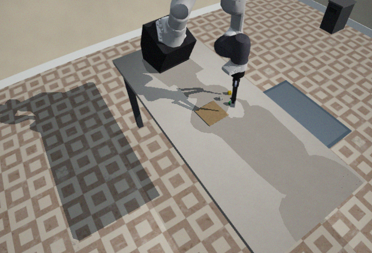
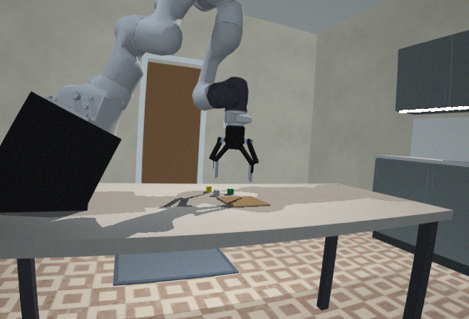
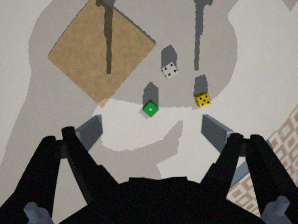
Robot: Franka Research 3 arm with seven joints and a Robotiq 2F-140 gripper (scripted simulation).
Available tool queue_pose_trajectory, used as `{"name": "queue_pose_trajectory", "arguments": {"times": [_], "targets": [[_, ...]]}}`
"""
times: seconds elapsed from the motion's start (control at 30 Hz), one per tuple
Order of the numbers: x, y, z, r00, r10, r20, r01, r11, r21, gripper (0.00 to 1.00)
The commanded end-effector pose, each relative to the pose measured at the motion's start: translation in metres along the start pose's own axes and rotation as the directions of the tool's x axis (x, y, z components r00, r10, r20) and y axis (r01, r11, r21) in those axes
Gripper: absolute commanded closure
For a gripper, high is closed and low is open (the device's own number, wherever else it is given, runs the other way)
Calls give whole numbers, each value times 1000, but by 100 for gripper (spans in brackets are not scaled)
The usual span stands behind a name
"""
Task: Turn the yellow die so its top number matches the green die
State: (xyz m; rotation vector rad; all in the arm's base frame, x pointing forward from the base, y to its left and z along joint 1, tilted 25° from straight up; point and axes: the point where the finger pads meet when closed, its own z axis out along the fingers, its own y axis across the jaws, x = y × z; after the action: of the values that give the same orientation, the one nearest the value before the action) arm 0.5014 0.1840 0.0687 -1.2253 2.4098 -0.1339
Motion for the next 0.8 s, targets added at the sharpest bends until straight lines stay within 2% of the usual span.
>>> {"name": "queue_pose_trajectory", "arguments": {"times": [0.0,0.3,0.77], "targets": [[1,0,1,1000,5,-3,-5,1000,0,0],[2,6,1,1000,5,-3,-5,1000,0,0],[8,39,1,1000,5,-3,-5,1000,0,0]]}}
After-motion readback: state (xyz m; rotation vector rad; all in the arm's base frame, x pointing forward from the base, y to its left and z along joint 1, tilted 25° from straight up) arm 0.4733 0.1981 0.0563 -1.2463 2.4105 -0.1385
